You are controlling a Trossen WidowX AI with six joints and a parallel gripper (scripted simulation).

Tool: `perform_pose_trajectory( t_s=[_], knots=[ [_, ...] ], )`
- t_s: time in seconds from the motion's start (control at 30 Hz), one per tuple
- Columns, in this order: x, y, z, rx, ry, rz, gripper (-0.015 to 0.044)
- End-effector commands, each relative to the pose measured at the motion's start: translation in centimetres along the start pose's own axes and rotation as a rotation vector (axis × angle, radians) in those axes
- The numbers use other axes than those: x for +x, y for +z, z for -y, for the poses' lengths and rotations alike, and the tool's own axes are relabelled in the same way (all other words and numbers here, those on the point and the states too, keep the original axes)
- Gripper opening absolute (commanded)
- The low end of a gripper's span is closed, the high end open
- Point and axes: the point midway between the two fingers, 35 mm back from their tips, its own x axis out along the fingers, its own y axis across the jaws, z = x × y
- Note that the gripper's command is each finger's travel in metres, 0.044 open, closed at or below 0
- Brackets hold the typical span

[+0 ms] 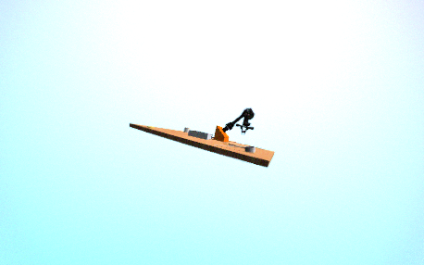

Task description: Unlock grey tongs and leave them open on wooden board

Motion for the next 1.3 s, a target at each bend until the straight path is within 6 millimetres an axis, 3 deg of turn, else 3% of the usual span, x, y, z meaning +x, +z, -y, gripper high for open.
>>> perform_pose_trajectory(
  t_s=[0.0, 1.27],
  knots=[
    [0.8, 0.1, 0.1, 0.006, 0.002, -0.003, -0.0150],
    [6.9, 0.0, 0.0, 0.006, 0.006, -0.002, -0.0150]
  ],
)
